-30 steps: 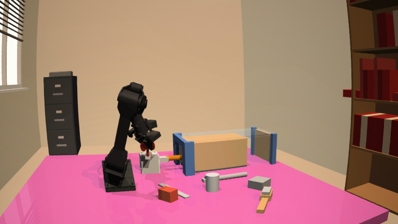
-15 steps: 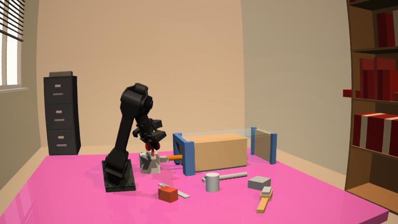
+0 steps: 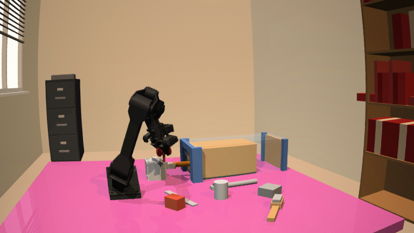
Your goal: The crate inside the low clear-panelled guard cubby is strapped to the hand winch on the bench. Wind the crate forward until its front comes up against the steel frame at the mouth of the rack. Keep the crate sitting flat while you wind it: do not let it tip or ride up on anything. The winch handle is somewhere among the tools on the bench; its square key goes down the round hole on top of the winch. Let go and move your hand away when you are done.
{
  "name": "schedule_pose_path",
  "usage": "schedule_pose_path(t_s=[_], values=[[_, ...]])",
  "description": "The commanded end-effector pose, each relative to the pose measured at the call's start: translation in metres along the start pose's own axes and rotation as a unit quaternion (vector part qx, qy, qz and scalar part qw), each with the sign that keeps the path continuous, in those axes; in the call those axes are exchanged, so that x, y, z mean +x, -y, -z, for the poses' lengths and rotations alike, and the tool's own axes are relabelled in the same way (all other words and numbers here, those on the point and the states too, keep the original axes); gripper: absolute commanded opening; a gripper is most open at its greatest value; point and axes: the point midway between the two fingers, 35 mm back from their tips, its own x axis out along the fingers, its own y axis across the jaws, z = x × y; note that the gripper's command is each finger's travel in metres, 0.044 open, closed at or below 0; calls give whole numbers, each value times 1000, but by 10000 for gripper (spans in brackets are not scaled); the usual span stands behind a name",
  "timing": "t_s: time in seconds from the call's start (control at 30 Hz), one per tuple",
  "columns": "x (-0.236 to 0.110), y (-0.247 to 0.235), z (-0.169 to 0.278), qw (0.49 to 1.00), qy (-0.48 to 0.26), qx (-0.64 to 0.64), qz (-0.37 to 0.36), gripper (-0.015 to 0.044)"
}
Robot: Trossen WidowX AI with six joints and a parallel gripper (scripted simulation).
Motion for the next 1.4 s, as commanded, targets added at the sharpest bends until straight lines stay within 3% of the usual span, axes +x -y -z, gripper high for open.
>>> schedule_pose_path(t_s=[0.0,1.27,1.37], values=[[6,2,-13,1000,5,8,6,0],[23,-5,-52,1000,2,3,9,0],[23,-6,-52,1000,2,3,9,79]])
